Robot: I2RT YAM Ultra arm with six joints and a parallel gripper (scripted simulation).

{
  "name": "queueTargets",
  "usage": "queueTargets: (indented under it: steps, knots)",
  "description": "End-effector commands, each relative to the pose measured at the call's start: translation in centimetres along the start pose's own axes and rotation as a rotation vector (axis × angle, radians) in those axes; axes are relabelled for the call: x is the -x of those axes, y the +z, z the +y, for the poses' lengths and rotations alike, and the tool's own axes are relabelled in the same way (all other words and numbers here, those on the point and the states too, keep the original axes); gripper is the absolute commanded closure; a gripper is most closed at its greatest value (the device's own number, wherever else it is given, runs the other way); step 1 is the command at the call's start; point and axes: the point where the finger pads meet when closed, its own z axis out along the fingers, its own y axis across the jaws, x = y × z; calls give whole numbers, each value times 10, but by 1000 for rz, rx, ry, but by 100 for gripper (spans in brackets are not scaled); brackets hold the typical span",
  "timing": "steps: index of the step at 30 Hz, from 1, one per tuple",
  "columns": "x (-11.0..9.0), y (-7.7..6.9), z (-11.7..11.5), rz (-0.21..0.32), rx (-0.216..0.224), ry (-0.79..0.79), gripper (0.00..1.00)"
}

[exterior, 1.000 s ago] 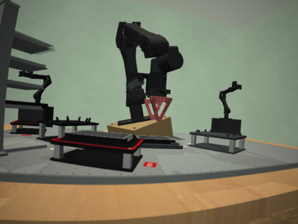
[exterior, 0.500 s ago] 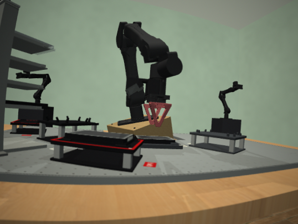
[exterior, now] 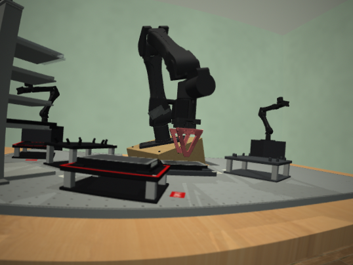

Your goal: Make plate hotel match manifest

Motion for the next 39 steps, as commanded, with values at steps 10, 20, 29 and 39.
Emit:
queueTargets:
  steps: [10, 20, 29, 39]
  knots:
    - [-1, 10, 5, 4, 19, -1, 0]
    - [-1, 22, 5, 4, 19, -1, 0]
    - [-1, 32, 5, 4, 19, -1, 0]
    - [-1, 33, 5, 4, 19, -1, 14]
